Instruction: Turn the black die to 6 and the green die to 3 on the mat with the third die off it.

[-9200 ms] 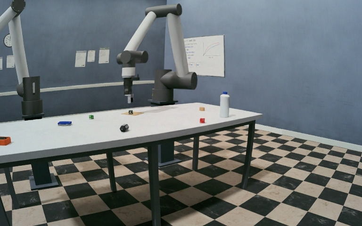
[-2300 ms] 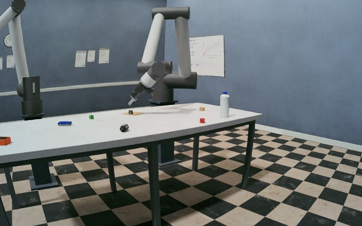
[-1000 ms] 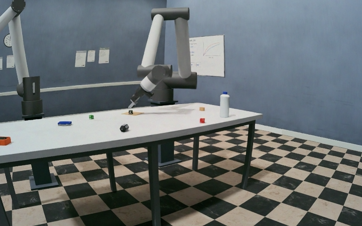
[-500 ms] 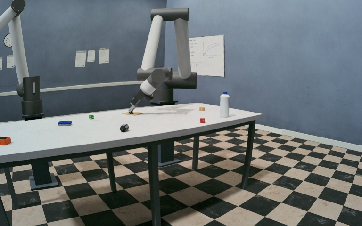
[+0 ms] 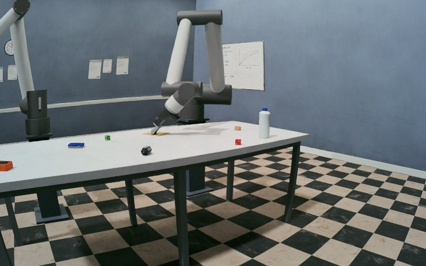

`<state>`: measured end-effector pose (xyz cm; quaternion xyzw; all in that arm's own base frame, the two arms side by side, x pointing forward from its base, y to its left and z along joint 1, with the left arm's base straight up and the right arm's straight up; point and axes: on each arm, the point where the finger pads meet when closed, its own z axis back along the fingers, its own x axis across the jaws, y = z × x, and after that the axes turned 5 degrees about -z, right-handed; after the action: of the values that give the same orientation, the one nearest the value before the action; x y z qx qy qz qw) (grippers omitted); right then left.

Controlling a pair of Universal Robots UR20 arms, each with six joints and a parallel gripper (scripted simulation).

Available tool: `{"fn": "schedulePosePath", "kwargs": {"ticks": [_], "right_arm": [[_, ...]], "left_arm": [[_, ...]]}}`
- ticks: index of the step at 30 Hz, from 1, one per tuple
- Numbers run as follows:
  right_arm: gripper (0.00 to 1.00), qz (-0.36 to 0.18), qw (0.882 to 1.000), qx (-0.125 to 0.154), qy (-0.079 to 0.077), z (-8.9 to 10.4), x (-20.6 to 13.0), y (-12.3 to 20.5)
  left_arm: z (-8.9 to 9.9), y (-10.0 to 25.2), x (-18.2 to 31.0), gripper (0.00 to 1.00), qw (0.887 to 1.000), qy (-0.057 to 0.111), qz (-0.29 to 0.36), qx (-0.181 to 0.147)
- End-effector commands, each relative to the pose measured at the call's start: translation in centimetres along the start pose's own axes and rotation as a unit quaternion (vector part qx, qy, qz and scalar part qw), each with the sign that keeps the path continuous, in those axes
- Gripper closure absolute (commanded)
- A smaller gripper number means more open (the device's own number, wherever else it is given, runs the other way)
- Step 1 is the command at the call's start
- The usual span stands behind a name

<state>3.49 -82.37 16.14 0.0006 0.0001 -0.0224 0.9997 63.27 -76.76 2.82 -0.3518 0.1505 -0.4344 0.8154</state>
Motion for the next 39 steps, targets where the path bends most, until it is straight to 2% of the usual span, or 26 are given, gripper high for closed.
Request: {"fn": "schedulePosePath", "kwargs": {"ticks": [1, 22, 23, 39], "right_arm": [[0.00, 0.000, 1.000, -0.001, 0.000, 0.06, 0.01, -0.04], [0.00, 0.000, 1.000, -0.001, 0.000, 0.06, 0.01, -0.04], [0.00, 0.000, 1.000, -0.001, 0.000, 0.06, 0.01, -0.04], [0.00, 0.000, 1.000, -0.001, 0.000, 0.06, 0.01, -0.04]], "left_arm": [[-0.06, 0.07, 0.05, 0.13, 1.000, -0.001, 0.000, 0.000], [-0.07, 0.08, 0.05, 0.13, 1.000, -0.001, 0.000, 0.000], [-0.07, 0.08, 0.05, 0.43, 1.000, -0.001, 0.000, 0.000], [-0.07, 0.08, 0.05, 0.43, 1.000, -0.001, 0.000, 0.000]]}}
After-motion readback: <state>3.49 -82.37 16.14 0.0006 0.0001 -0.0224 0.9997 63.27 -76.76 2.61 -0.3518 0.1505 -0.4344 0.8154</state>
